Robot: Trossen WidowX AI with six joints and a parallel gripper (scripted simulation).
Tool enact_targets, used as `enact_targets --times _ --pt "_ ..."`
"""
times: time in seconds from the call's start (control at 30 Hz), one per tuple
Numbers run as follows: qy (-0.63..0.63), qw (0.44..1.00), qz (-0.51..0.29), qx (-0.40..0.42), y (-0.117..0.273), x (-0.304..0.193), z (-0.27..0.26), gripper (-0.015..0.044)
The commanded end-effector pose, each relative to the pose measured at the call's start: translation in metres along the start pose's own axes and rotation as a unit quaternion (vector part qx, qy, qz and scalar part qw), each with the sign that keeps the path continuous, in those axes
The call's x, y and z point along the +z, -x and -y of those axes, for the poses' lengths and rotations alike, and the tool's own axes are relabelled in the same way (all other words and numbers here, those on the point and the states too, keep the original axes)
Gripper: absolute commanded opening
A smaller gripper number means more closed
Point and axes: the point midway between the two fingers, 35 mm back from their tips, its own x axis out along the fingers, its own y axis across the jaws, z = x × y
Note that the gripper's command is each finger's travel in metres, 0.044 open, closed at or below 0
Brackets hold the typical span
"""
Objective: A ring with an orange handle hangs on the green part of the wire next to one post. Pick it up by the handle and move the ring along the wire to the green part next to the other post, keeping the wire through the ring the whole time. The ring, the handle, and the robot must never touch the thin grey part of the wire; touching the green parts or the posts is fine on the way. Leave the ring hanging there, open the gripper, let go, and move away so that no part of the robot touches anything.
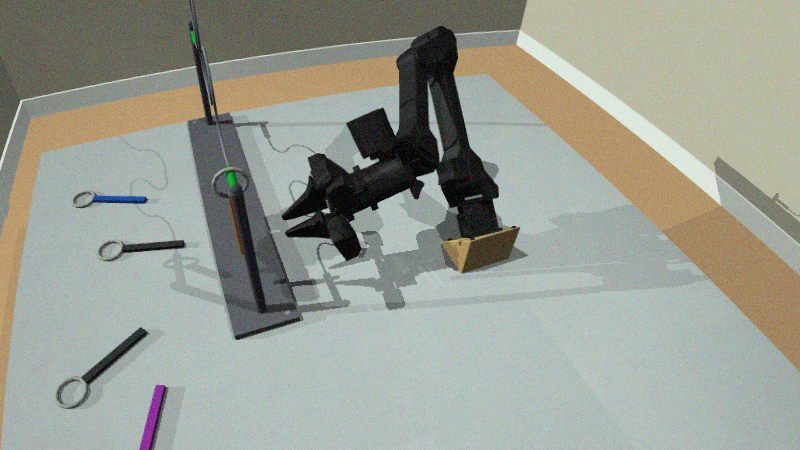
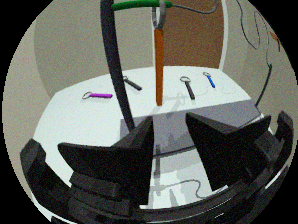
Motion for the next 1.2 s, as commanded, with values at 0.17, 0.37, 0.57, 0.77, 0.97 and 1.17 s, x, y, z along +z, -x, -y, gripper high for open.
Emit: enact_targets --times 0.17,0.37,0.57,0.77,0.97,1.17 --pt "-0.001 1.0 -0.003 -0.001 0.002 -0.002 0.0 0.016" --pt "-0.001 1.0 -0.003 -0.001 0.002 -0.002 0.0 0.016" --pt "0.001 1.0 0.0 0.0 0.004 -0.001 0.0 0.0186" --pt "0.002 1.0 0.003 -0.002 0.046 -0.006 0.002 0.0344" --pt "0.002 1.0 0.003 -0.002 0.046 -0.006 0.002 0.044" --pt "0.002 1.0 0.003 -0.002 0.046 -0.006 0.002 0.044"
